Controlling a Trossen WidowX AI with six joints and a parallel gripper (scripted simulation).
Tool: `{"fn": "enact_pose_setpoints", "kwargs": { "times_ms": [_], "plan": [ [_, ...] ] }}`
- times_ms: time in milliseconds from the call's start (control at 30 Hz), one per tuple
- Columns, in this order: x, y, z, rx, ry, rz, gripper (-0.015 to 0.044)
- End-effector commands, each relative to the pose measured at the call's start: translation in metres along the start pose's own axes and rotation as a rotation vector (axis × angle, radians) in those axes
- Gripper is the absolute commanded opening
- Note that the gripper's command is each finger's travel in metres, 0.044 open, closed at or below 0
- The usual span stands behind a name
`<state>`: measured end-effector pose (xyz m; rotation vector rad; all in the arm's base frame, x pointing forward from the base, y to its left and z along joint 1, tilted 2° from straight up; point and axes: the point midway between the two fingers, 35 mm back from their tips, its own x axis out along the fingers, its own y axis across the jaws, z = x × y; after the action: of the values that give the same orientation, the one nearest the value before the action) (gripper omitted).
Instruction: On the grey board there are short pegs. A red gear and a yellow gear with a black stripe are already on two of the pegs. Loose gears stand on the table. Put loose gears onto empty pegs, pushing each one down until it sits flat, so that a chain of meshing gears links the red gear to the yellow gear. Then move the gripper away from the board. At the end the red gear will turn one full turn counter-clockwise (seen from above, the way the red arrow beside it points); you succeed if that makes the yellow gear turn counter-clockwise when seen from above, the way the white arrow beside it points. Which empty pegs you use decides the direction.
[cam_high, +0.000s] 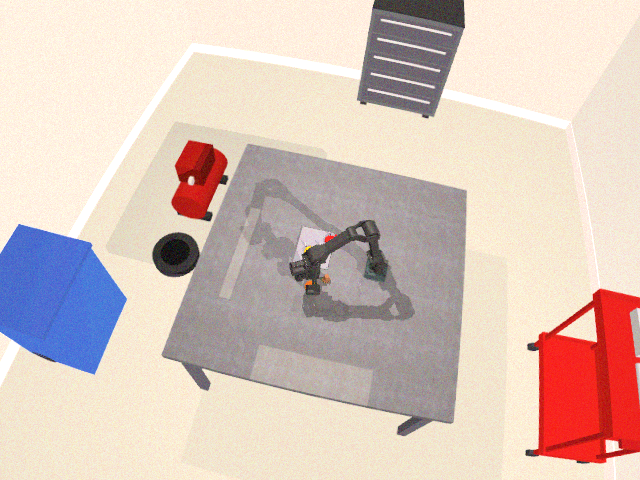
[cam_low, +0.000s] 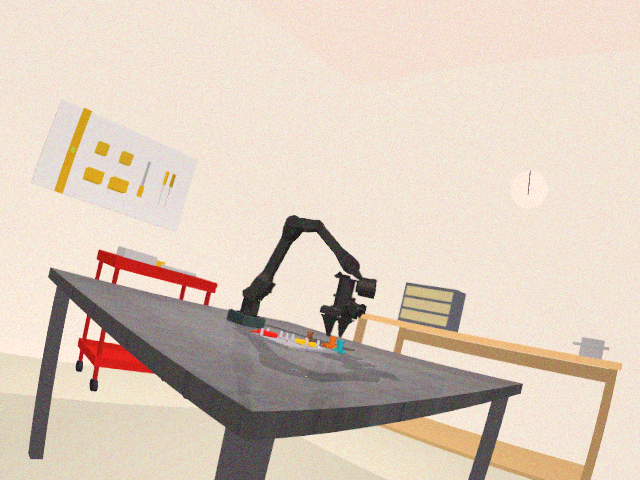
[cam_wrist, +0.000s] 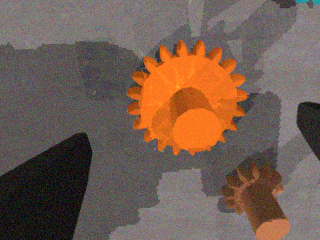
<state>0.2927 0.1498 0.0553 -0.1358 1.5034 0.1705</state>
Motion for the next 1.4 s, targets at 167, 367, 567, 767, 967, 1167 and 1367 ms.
{"fn": "enact_pose_setpoints", "kwargs": {
  "times_ms": [167, 367, 567, 767, 967, 1167, 1367],
  "plan": [
    [0.013, -0.001, -0.002, 0.005, 0.005, -0.003, 0.0440],
    [0.013, -0.001, -0.002, 0.005, 0.005, -0.003, 0.0335],
    [0.013, -0.001, -0.002, 0.005, 0.005, -0.003, 0.0177],
    [0.013, -0.001, -0.002, 0.005, 0.005, -0.003, 0.0059],
    [0.012, -0.001, -0.002, 0.005, 0.005, -0.003, 0.0000],
    [0.000, 0.000, 0.001, 0.005, 0.004, -0.003, 0.0000],
    [-0.013, 0.001, 0.004, 0.005, 0.004, -0.003, 0.0000]
  ]
}}
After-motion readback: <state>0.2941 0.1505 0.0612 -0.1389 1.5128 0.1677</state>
